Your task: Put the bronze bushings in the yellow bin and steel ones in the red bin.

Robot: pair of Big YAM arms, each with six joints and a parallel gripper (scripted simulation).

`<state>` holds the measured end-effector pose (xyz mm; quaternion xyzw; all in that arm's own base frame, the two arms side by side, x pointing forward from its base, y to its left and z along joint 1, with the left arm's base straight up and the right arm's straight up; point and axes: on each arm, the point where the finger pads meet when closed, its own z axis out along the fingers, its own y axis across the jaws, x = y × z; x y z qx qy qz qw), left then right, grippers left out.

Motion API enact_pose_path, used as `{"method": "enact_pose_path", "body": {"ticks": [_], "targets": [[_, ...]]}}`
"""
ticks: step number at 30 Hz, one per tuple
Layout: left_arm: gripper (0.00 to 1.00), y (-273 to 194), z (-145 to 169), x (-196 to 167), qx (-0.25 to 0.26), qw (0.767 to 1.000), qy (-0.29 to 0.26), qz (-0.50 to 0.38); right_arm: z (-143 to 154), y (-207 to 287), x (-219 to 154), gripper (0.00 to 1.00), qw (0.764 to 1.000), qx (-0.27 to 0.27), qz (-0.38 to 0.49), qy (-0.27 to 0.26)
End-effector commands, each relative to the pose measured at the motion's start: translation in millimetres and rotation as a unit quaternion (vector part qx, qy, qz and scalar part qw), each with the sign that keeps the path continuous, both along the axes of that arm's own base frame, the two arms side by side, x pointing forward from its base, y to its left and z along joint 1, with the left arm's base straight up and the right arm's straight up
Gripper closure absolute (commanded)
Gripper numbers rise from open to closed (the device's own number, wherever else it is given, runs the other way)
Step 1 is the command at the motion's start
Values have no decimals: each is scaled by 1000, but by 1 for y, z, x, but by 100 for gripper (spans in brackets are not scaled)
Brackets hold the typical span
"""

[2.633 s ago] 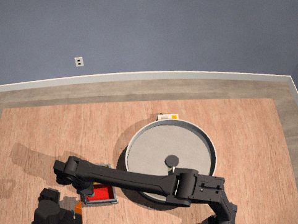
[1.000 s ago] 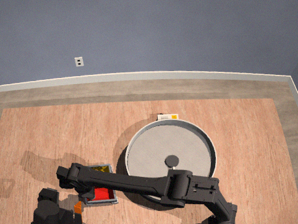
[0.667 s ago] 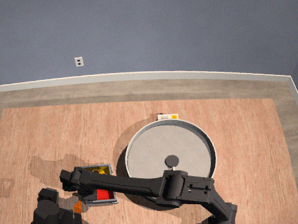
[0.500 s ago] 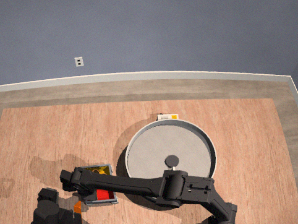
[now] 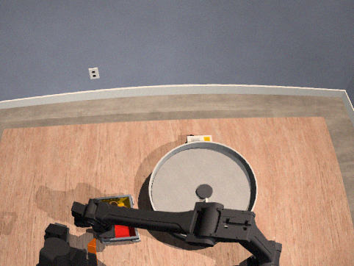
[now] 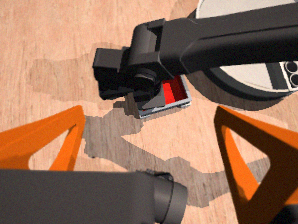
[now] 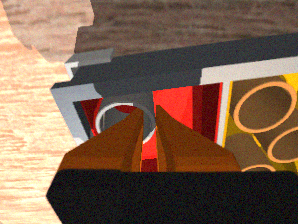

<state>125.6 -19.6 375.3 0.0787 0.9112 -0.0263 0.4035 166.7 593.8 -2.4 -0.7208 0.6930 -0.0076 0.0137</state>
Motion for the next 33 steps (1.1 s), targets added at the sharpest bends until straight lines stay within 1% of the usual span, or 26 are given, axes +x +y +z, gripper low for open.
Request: {"method": "enact_pose_path", "body": {"ticks": [1,2,3,11,13,14,18,19,20,26,30,31,32,33], "targets": [[0,5,30,-8,-14,999,-33,13,11,8,2,82,1000,14,0,-3],[0,5,30,-8,-13,999,-33,13,28,16,3,82,1000,29,1,-8],[0,5,30,-8,-13,999,-33,13,39,21,2,82,999,38,0,-10],[0,4,31,-8,-19,999,-34,12,55,28,-1,82,999,50,-2,-12],[0,4,31,-8,-19,999,-34,12,55,28,-1,82,999,50,-2,-12],[0,3,32,-9,-20,999,-34,11,43,25,2,82,999,40,-4,-10],[0,3,32,-9,-21,999,-34,11,51,30,-1,82,999,46,-2,-11],[0,3,32,-9,-21,999,-34,10,57,31,-2,82,999,51,-1,-12],[0,3,32,-9,-21,999,-34,10,69,33,-2,82,998,60,-1,-14],[0,3,32,-9,-22,999,-34,10,85,32,-1,82,998,62,-2,-15],[0,4,31,-8,-18,999,-33,11,85,33,-7,82,998,61,0,-14],[0,4,30,-8,-16,999,-33,11,78,32,-7,82,999,51,0,-12],[0,4,30,-7,-15,999,-31,12,68,25,-8,71,999,44,-2,-10],[0,4,29,-5,-14,999,-28,12,69,23,-4,59,999,45,-8,-10]]}}
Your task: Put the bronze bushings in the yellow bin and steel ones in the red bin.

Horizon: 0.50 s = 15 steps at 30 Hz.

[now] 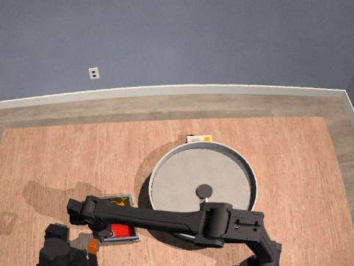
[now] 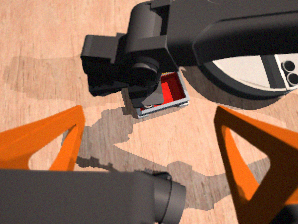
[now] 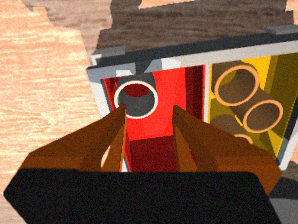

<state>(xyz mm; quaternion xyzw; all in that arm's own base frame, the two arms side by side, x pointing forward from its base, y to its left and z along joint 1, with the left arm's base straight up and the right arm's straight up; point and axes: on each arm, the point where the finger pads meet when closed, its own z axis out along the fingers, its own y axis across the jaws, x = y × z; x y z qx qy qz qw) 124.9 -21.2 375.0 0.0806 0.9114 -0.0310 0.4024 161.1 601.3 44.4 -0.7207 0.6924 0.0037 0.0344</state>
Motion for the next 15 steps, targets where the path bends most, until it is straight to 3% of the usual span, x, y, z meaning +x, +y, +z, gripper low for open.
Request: {"method": "enact_pose_path", "body": {"ticks": [1,5,12,15], "targets": [[0,6,30,-6,-11,999,-33,16,37,14,7,48,999,36,-17,-7],[0,6,31,-7,-11,999,-35,16,33,-18,13,2,997,46,-58,-11],[0,6,31,-7,-11,999,-35,16,56,-116,22,0,980,107,-165,-29],[0,6,31,-8,-14,999,-36,16,60,-132,24,0,976,116,-181,-33]]}}
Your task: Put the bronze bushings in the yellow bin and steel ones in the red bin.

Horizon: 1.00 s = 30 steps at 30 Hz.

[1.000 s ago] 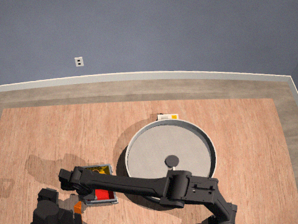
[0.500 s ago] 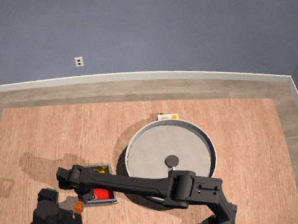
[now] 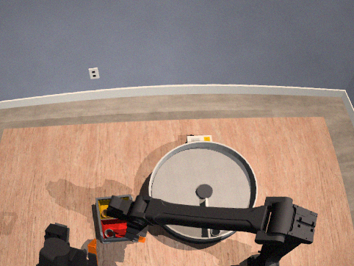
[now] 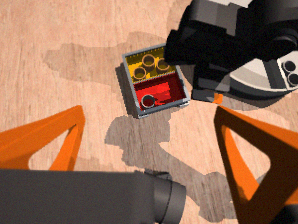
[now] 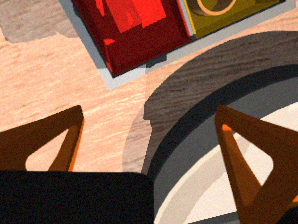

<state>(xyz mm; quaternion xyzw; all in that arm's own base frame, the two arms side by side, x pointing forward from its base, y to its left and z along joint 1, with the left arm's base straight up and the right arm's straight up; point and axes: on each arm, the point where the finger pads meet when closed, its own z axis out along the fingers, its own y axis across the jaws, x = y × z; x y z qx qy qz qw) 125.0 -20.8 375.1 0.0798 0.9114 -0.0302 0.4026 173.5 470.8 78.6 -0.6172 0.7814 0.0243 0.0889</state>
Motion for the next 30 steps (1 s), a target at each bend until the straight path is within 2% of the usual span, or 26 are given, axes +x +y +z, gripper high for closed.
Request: {"method": "enact_pose_path", "body": {"ticks": [1,6,10,14,16,23,26,27,30], "targets": [[0,5,32,-8,-16,999,-36,15,29,-19,13,0,995,68,-63,-23],[0,-10,8,18,-5,1000,-18,-14,46,-105,21,0,983,112,-141,-43],[0,-53,3,54,-24,992,-74,-97,59,-170,25,0,969,140,-193,-59],[0,-118,-9,75,-57,969,-132,-202,70,-223,28,0,957,160,-229,-73],[0,-118,-9,75,-57,969,-132,-202,70,-223,28,0,957,160,-229,-73],[0,-205,-32,62,-117,913,-201,-335,84,-283,34,0,937,192,-278,-93],[0,-226,-39,50,-136,893,-217,-370,89,-296,35,0,930,201,-292,-97],[0,-231,-41,47,-141,888,-221,-378,102,-296,40,0,926,213,-294,-103],[0,-244,-46,36,-154,874,-230,-400,91,-308,36,0,924,208,-306,-97]]}}
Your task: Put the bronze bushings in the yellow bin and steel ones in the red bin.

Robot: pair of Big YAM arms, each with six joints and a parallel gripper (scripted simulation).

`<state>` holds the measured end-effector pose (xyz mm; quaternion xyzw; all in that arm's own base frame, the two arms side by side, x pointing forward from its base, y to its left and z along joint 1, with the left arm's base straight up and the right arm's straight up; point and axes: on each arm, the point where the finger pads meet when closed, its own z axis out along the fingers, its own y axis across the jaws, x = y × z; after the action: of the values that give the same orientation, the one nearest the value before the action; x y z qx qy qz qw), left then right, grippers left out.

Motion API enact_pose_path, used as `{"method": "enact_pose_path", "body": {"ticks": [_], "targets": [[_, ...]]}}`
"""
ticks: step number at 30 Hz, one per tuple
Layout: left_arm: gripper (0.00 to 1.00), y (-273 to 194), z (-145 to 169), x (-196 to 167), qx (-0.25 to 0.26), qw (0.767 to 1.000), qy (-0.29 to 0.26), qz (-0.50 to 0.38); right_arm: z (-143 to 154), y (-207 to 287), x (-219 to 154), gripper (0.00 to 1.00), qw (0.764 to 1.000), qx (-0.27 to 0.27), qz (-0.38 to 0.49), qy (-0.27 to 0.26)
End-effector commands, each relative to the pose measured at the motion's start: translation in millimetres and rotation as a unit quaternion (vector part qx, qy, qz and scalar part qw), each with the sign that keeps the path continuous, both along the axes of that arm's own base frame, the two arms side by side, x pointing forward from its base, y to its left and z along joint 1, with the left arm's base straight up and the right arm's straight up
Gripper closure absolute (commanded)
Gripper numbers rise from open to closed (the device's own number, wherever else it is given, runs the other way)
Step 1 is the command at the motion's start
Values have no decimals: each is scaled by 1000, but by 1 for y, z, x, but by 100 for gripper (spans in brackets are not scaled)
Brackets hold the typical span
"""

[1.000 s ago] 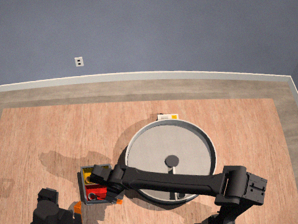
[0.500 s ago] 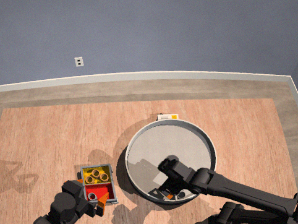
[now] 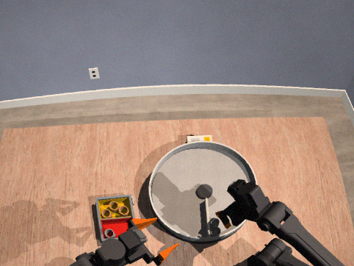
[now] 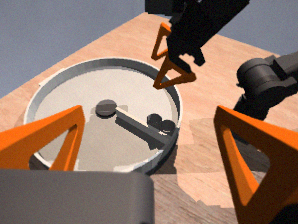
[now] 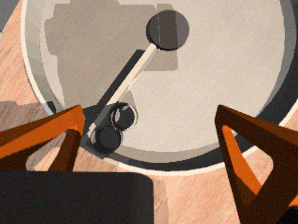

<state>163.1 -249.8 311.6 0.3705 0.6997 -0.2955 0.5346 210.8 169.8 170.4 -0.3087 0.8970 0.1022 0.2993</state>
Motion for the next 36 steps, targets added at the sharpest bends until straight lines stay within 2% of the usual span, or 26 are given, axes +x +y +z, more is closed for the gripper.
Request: {"method": "enact_pose_path", "body": {"ticks": [1,3,4,10,13,16,17,18,20,21,28,35,36], "targets": [[0,-17,16,-4,-27,999,-34,-23,-5,-7,-1,0,1000,-11,4,9],[0,-17,16,-4,-27,999,-34,-23,-5,-7,-1,0,1000,-11,4,9],[0,-18,29,-6,-38,998,-41,-27,9,-2,2,0,1000,1,3,1],[0,-16,32,-7,-47,998,-39,-26,9,-2,2,0,1000,0,3,2],[0,-16,32,-7,-47,998,-39,-26,20,2,7,34,999,-11,28,-13],[0,-16,32,-7,-47,998,-39,-26,14,2,9,68,996,-45,73,-13],[0,-16,32,-7,-47,998,-39,-26,11,3,10,71,994,-59,94,-10],[0,-14,30,-5,-42,998,-37,-21,7,5,10,71,990,-76,122,-4],[0,-14,30,-5,-42,998,-37,-21,7,5,10,71,990,-76,122,-4],[0,-14,30,-5,-42,998,-37,-21,1,8,10,71,983,-97,157,3],[0,-14,30,-5,-42,998,-37,-21,-35,30,5,71,914,-205,346,61],[0,-14,30,-5,-42,998,-37,-21,-58,41,5,71,856,-268,431,101],[0,-14,30,-5,-42,998,-37,-21,-58,41,5,71,856,-268,431,101]]}}
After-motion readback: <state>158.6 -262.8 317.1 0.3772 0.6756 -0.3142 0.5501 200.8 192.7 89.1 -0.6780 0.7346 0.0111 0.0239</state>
